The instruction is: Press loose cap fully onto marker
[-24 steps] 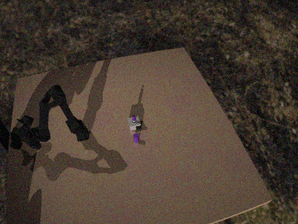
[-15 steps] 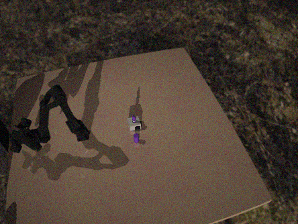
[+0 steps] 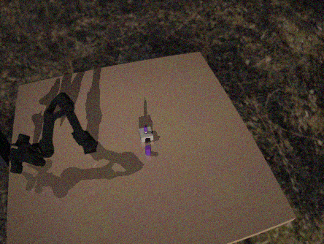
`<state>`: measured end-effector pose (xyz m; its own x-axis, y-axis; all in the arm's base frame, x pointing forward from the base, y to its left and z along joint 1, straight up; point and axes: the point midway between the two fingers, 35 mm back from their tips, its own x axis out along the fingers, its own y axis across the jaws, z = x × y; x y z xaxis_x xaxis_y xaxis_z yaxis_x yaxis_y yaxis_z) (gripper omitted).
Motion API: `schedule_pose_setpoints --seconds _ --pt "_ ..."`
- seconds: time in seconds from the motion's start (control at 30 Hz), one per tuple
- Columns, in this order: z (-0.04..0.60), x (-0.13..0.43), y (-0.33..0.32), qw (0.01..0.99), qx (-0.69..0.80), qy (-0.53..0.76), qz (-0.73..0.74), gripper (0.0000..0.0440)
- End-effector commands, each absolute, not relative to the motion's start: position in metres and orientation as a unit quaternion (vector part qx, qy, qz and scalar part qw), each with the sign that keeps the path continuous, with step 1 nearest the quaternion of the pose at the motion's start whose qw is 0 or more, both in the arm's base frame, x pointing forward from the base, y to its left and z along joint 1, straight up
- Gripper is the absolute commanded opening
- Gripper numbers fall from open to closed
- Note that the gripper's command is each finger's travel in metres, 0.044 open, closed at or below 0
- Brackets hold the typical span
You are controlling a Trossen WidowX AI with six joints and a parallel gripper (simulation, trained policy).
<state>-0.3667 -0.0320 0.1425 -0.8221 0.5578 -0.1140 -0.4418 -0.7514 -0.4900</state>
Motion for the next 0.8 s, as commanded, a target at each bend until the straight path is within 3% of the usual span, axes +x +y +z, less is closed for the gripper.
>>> schedule_pose_setpoints --seconds 0.0,0.77 --pt "0.145 -0.369 -0.042 0.251 -0.126 -0.223 0.933 0.0260" --pt "0.148 -0.372 -0.113 0.124 -0.127 -0.212 0.961 0.0304"
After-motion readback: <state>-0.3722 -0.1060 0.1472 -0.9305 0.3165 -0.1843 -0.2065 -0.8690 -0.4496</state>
